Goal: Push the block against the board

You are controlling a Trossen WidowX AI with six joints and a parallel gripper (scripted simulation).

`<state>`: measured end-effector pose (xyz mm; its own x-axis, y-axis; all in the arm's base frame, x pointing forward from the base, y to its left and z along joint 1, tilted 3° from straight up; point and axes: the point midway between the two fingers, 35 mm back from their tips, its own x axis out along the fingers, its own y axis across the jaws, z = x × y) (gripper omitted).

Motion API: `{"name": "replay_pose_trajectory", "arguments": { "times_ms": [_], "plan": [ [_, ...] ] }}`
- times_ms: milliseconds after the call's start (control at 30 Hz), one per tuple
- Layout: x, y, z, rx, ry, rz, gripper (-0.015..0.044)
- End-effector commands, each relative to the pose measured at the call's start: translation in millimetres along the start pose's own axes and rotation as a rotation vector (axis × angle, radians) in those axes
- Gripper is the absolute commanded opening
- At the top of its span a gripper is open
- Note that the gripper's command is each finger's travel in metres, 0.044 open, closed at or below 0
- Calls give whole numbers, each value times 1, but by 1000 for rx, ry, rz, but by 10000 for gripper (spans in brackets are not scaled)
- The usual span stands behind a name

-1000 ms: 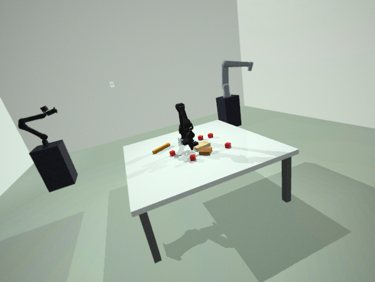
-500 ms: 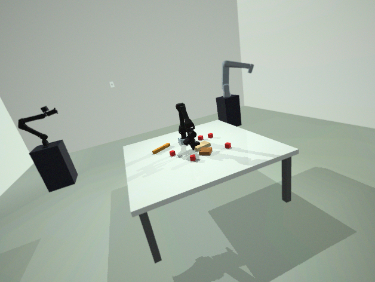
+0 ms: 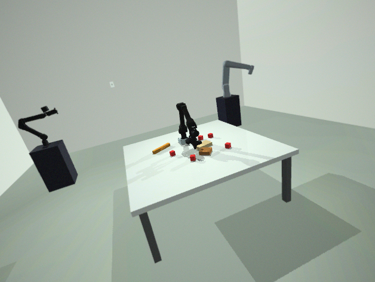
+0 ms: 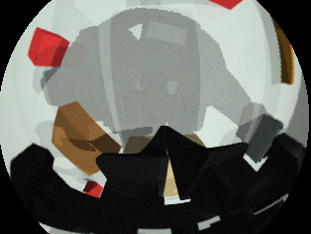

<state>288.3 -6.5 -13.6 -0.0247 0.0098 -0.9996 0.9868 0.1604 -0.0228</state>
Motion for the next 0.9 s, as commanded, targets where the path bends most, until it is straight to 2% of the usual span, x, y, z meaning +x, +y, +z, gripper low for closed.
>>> {"name": "replay_pose_trajectory", "arguments": {
  "times_ms": [0,867],
  "plan": [
    [0,-1,-7,2,6,-1,0],
    [1,-2,-24,2,8,-1,0]
  ]
}}
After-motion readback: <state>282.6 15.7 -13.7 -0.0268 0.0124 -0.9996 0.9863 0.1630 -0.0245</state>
